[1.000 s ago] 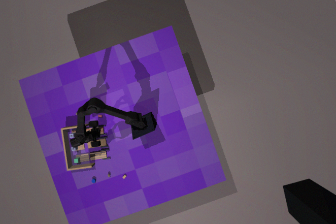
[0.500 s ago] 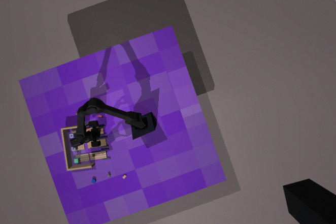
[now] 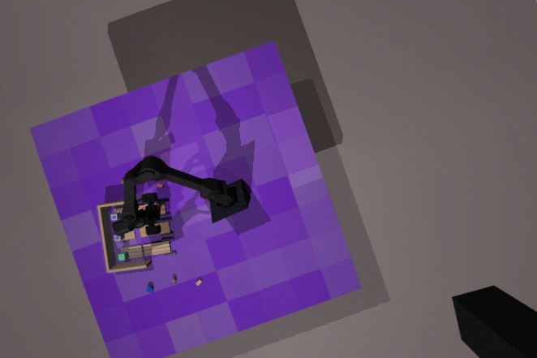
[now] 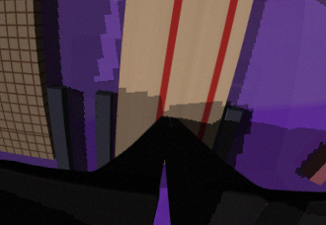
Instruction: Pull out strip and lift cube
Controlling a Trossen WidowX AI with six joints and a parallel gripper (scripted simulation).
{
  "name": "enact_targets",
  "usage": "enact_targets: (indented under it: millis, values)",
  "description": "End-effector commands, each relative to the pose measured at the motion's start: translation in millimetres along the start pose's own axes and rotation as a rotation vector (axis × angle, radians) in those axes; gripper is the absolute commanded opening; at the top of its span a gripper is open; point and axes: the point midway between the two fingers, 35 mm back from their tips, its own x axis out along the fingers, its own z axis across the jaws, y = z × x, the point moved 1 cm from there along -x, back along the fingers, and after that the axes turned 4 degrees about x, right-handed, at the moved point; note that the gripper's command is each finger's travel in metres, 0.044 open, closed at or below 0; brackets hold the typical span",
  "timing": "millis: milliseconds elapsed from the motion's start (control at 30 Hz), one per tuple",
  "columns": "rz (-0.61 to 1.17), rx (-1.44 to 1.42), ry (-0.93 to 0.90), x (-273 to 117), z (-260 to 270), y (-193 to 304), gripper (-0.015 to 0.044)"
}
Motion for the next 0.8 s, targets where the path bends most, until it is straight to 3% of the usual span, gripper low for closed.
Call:
enact_targets:
  millis: [0,767]
  values:
    - [0.010,-0.006,0.004,3,-1,9,0.0000]
    - [0.012,-0.007,0.005,4,-4,44,0.0000]
